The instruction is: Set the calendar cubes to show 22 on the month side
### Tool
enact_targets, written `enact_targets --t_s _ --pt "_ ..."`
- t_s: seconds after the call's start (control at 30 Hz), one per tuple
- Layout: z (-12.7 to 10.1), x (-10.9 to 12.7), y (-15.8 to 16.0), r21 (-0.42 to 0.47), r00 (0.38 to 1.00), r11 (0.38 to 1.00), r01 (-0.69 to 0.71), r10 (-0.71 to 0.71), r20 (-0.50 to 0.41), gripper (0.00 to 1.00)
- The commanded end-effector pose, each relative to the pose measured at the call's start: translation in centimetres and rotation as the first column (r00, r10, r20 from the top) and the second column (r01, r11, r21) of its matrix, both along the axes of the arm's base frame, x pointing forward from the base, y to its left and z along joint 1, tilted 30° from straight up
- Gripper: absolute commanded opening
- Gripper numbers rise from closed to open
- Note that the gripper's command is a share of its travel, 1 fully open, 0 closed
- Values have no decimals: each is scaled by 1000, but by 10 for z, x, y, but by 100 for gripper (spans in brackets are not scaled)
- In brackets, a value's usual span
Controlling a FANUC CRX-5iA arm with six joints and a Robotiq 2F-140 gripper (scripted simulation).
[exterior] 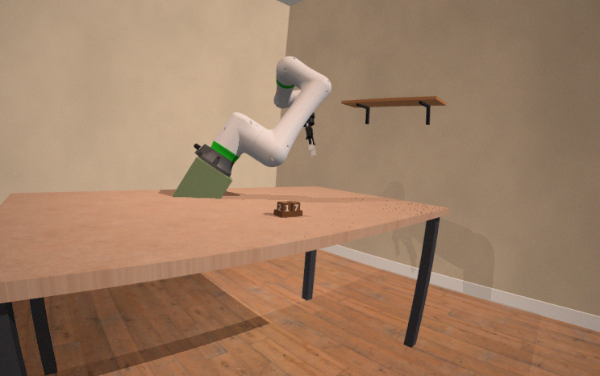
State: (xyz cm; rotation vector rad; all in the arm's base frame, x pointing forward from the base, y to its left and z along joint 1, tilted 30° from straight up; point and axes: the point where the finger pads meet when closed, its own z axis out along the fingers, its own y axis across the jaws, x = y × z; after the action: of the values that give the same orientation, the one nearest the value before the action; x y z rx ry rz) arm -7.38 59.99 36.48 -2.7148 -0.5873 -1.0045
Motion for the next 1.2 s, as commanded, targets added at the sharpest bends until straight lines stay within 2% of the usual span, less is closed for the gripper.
enact_targets --t_s 0.0,0.6,0.73,0.9,1.03,1.1,1.17 --pt "0 0 0 0 1000 1000 0 0 0 100" --pt "0 0 0 0 1000 1000 0 0 0 100" --pt "-1 8 0 -8 1000 1000 6 -6 -1 100" --pt "-5 43 -1 -47 999 998 32 -33 -7 100" --pt "-13 99 -6 -106 997 992 72 -74 -21 100" --pt "-13 99 -6 -106 997 992 72 -74 -21 100" --pt "-18 136 -13 -145 994 985 96 -102 -33 100"
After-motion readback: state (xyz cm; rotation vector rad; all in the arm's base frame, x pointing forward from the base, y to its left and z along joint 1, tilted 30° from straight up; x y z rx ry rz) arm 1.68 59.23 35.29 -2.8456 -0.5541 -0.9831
